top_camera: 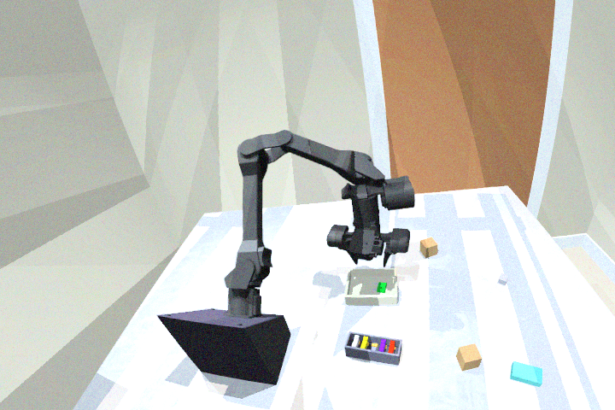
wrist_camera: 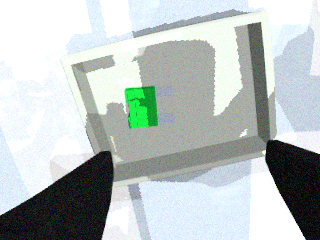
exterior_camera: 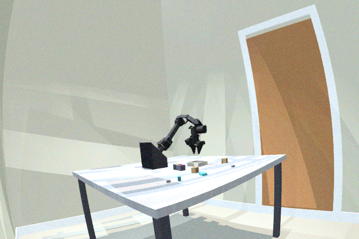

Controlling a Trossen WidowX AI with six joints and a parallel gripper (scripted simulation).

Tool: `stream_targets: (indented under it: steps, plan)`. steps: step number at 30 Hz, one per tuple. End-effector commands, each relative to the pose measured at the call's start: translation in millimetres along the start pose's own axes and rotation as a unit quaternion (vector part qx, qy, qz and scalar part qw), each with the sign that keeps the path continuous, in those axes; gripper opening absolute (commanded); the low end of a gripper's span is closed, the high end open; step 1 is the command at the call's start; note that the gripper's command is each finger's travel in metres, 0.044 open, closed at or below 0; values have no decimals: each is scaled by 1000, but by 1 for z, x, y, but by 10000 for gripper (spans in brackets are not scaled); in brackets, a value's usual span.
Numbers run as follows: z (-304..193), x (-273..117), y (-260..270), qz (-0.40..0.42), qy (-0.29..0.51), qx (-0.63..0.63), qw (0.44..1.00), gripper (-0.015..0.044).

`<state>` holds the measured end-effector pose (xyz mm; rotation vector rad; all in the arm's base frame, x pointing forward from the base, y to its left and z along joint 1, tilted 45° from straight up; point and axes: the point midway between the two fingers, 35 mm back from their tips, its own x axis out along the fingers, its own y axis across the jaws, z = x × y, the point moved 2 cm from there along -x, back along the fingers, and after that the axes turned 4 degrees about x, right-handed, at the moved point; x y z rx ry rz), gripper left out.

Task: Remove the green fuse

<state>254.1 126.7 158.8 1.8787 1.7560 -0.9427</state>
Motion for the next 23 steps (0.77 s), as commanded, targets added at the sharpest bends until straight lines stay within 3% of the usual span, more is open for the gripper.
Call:
stream_targets:
  steps: [1, 23]
  plan:
    - [-1, -3, -1, -1, 2, -4, 1000, 330]
    - [0, -1, -1, -2, 0, 0, 1000, 330]
